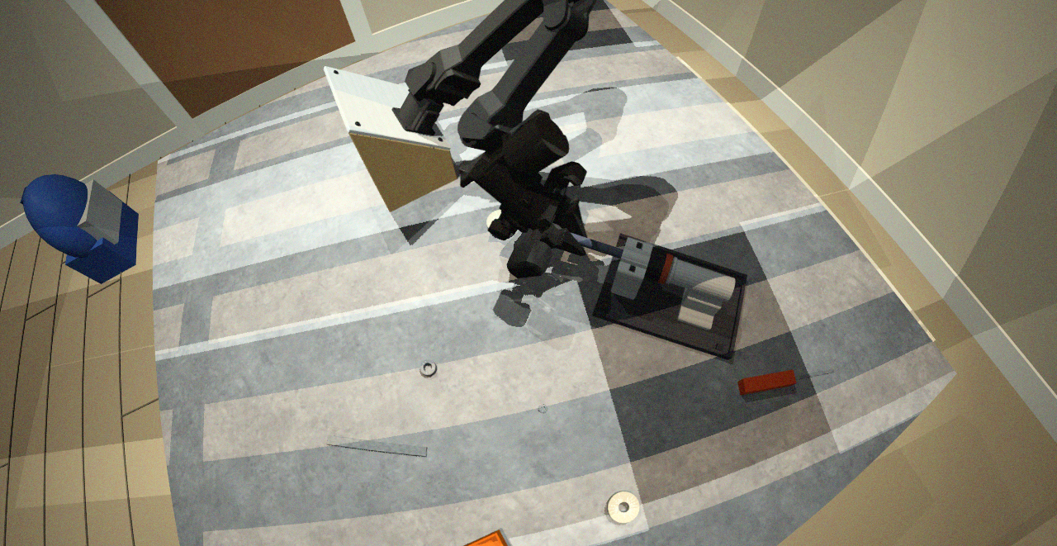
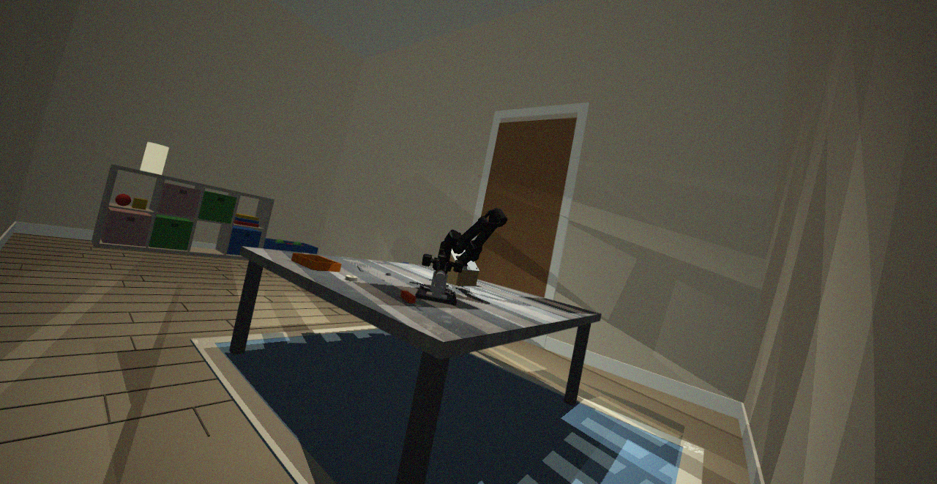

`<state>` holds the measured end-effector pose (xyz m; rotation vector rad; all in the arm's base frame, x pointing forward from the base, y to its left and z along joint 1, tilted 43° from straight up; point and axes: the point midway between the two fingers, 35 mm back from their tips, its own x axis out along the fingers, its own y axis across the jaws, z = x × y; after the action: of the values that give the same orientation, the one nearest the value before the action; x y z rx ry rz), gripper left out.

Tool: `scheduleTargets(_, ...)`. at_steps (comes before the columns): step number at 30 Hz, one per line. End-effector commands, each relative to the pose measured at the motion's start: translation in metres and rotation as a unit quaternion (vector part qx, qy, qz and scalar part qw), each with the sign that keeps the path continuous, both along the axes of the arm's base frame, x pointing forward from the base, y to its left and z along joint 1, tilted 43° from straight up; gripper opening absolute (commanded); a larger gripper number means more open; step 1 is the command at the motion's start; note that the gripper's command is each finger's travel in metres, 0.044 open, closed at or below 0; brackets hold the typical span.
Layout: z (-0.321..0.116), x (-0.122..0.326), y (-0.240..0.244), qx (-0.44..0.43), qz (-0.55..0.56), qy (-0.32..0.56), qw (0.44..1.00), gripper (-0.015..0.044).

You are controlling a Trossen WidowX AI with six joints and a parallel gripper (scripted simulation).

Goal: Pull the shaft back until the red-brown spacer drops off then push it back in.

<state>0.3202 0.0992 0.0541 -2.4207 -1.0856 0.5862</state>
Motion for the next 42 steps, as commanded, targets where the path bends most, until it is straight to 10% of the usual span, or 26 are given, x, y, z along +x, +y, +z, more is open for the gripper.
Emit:
scheduleTargets(1,-0.0010,-0.0011,0.0000,-0.001,0.002,-0.001,1.000,0.0000)
scheduleTargets(42,0.0019,0.0025,0.0010,-0.001,0.002,-0.001,1.000,0.0000)
